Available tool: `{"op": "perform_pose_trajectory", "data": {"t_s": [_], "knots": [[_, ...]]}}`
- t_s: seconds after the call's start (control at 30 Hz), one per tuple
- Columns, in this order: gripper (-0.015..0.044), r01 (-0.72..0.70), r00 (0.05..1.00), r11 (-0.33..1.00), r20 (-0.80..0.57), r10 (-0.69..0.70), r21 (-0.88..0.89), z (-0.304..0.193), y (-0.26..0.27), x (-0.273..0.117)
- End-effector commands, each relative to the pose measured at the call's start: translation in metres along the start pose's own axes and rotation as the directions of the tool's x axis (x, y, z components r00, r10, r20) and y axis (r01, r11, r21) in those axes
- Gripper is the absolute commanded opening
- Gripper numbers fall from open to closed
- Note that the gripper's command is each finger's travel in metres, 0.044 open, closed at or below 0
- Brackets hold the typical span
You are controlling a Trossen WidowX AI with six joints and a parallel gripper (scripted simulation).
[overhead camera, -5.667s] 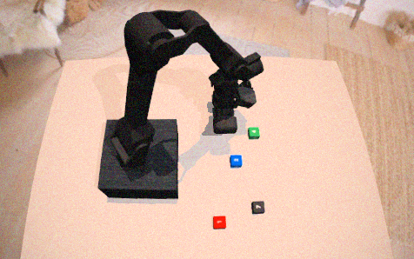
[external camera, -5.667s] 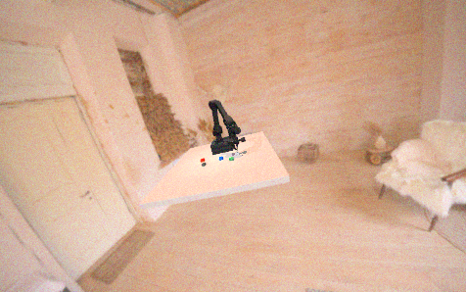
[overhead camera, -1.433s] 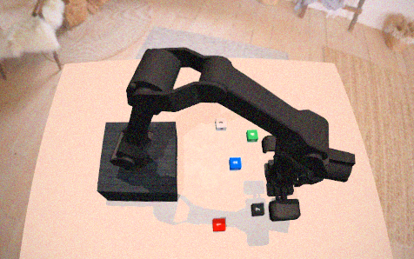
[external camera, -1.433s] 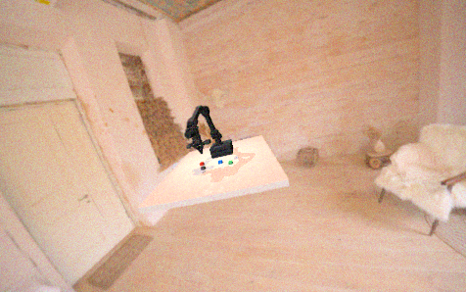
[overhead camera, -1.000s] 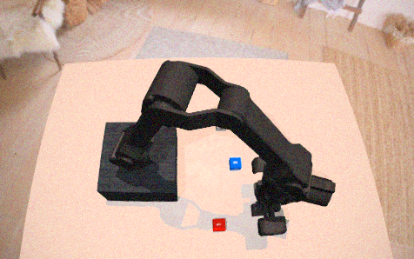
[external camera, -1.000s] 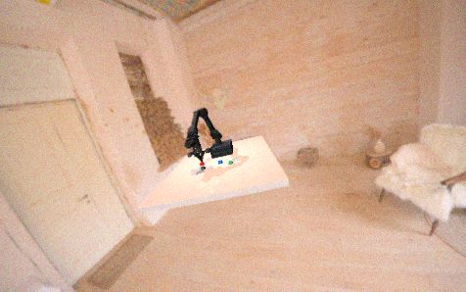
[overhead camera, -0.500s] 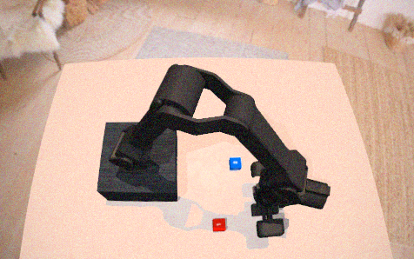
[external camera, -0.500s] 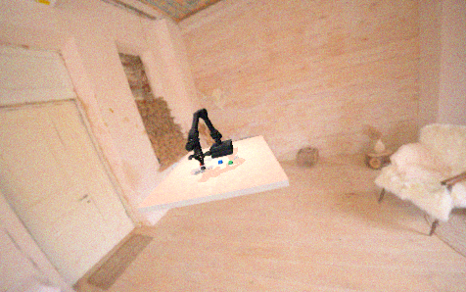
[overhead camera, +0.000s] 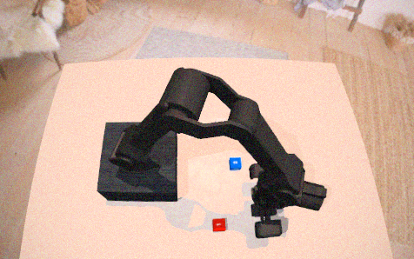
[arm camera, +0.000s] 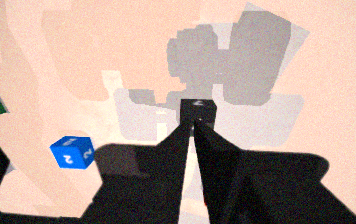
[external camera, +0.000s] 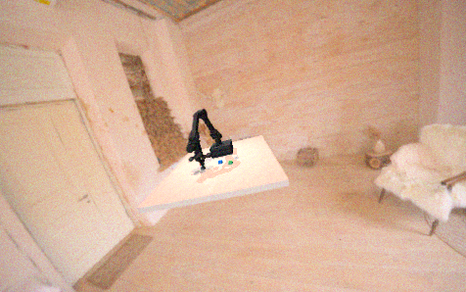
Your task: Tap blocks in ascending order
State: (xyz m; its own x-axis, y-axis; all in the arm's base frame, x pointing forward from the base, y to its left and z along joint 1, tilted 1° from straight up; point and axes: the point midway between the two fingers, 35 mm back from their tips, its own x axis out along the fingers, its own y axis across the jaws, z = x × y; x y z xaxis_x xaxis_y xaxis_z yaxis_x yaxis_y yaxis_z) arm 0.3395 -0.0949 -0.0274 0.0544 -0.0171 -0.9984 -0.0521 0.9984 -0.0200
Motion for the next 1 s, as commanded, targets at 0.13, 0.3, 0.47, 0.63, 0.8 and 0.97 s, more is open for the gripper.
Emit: {"op": "perform_pose_trajectory", "data": {"t_s": [0.13,0.3,0.47,0.63,0.8,0.97], "knots": [[0.0020,-0.006,1.000,1.000,-0.005,0.006,-0.003,-0.002,0.001,-0.027],[0.0072,-0.007,1.000,1.000,-0.005,0.007,-0.003,0.001,0.012,-0.030],[0.0204,-0.015,1.000,1.000,-0.006,0.015,-0.003,0.010,0.093,-0.049],[0.0335,-0.022,1.000,1.000,-0.007,0.022,-0.003,-0.001,0.172,-0.069],[0.0400,-0.028,1.000,1.000,-0.010,0.028,-0.002,-0.032,0.244,-0.090],[0.0400,-0.033,0.999,0.999,-0.012,0.033,-0.002,-0.077,0.304,-0.111]]}}
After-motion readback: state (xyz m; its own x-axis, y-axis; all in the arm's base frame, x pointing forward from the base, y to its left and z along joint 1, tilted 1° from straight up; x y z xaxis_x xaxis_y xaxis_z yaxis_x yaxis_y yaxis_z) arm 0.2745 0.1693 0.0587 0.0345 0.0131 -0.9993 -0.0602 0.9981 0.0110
